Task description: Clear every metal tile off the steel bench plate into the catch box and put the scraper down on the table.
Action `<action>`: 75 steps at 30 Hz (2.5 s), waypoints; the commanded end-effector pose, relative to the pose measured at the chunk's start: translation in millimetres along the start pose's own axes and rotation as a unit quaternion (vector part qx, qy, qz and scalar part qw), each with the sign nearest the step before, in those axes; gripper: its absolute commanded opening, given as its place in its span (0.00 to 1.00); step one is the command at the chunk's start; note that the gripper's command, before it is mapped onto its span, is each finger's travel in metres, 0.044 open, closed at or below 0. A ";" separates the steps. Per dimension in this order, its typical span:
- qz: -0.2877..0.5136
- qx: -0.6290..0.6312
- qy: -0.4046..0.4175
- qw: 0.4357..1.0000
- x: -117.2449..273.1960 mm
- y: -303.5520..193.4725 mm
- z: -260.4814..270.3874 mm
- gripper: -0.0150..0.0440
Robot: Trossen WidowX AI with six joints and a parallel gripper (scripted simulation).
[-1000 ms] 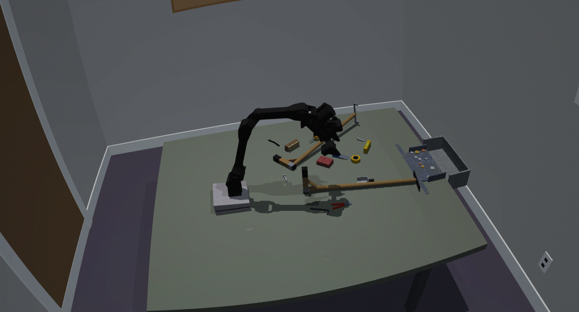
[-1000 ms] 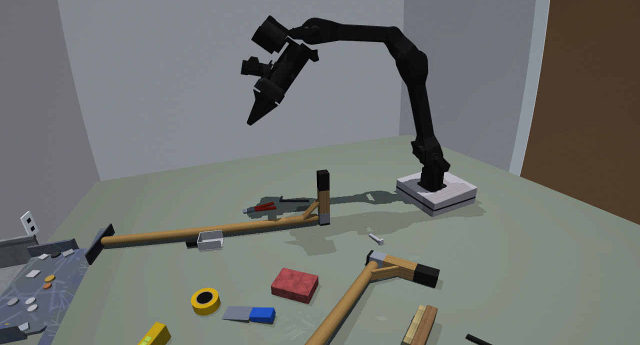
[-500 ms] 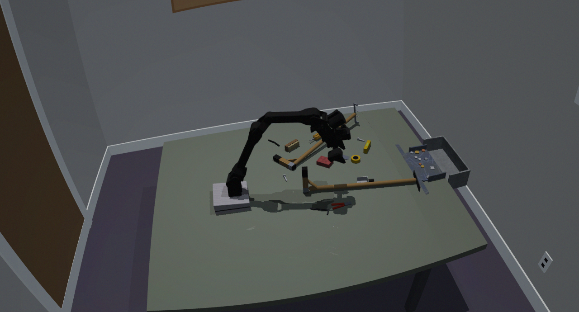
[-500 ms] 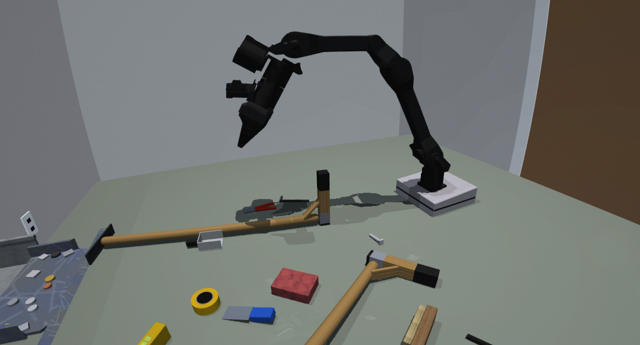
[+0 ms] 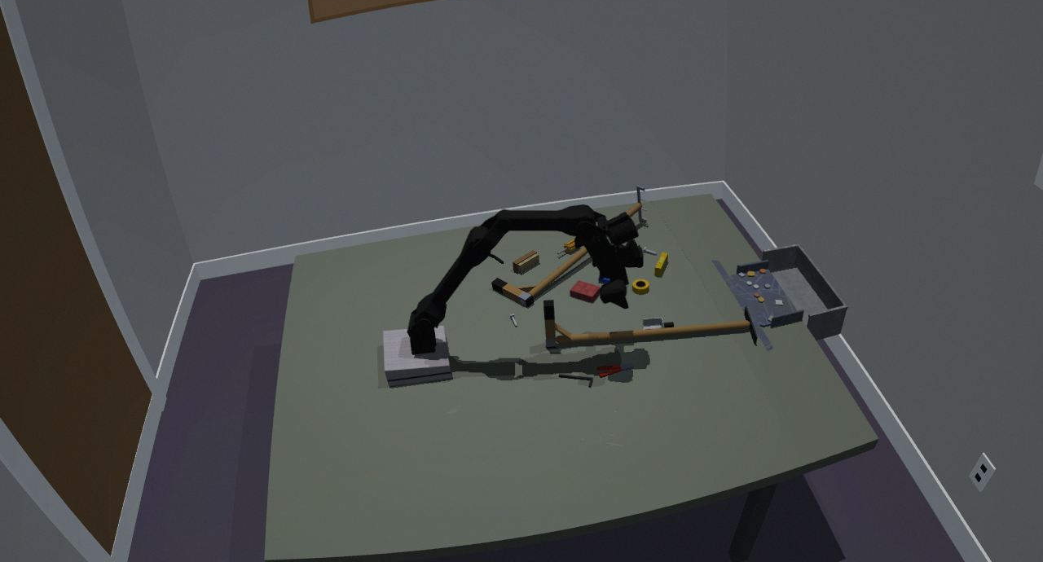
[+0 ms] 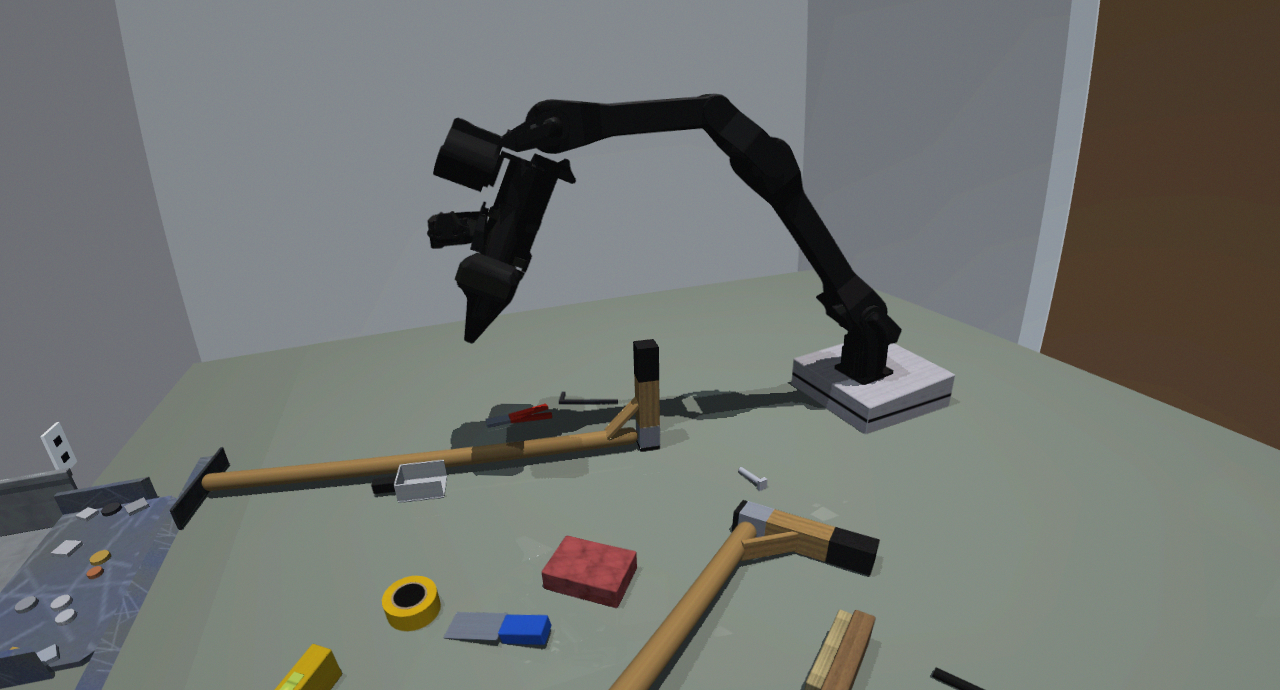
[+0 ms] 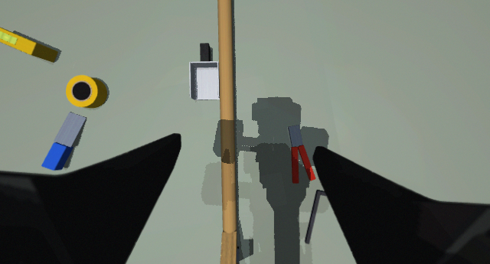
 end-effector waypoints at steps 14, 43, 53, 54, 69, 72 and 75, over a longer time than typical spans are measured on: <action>0.063 0.003 -0.019 0.998 -59.5 -0.5 9.5 1.00; 0.029 0.018 -0.019 0.999 -3.0 -22.0 20.7 1.00; 0.015 0.024 -0.019 0.999 18.9 -36.0 24.6 1.00; 0.014 0.024 -0.019 0.999 21.0 -37.5 25.0 1.00; -0.008 0.033 -0.018 0.999 49.8 -63.8 30.4 1.00; -0.012 0.035 -0.018 0.999 54.9 -69.8 31.3 1.00; -0.017 0.036 -0.018 0.999 59.9 -75.9 32.2 1.00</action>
Point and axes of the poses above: the point midway between the two fingers, 35 mm back from their tips, its own x axis back along the fingers, its own z axis across the jaws, y = z × x, the point moved 9 cm from there along x, back along the fingers, and after that the axes turned 9 degrees about x, right-handed, at the moved point
